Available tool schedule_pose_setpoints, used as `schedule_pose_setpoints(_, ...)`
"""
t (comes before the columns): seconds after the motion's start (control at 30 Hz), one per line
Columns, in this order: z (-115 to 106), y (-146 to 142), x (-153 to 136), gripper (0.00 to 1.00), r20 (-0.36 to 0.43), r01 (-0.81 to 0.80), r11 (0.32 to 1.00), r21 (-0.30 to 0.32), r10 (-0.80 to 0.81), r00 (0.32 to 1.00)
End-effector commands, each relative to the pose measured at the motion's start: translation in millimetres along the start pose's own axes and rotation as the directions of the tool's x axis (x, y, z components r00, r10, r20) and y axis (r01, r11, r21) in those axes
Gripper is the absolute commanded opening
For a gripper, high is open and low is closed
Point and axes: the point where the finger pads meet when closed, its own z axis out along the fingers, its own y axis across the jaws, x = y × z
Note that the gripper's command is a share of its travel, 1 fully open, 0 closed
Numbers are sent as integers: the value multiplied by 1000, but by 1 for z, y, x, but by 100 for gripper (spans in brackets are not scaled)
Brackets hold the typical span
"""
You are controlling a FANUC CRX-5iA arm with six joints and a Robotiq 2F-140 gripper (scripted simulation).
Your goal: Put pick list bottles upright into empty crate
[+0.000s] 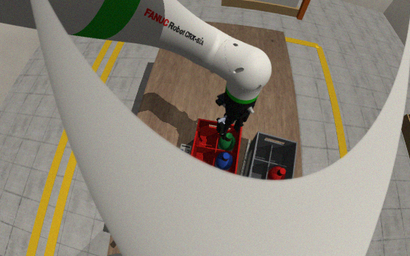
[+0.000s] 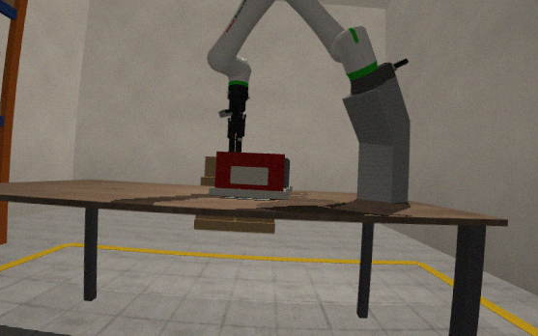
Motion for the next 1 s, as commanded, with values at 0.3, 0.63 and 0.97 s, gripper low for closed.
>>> schedule_pose_setpoints(0.3, -27, 1, 0, 44, -1, 0, 1000, -1, 0, 1000)
schedule_pose_setpoints(0.63, -45, 1, 0, 44, -1, 0, 1000, -1, 0, 1000)
schedule_pose_setpoints(0.97, -45, 9, -52, 44, -1, 0, 1000, -1, 0, 1000)
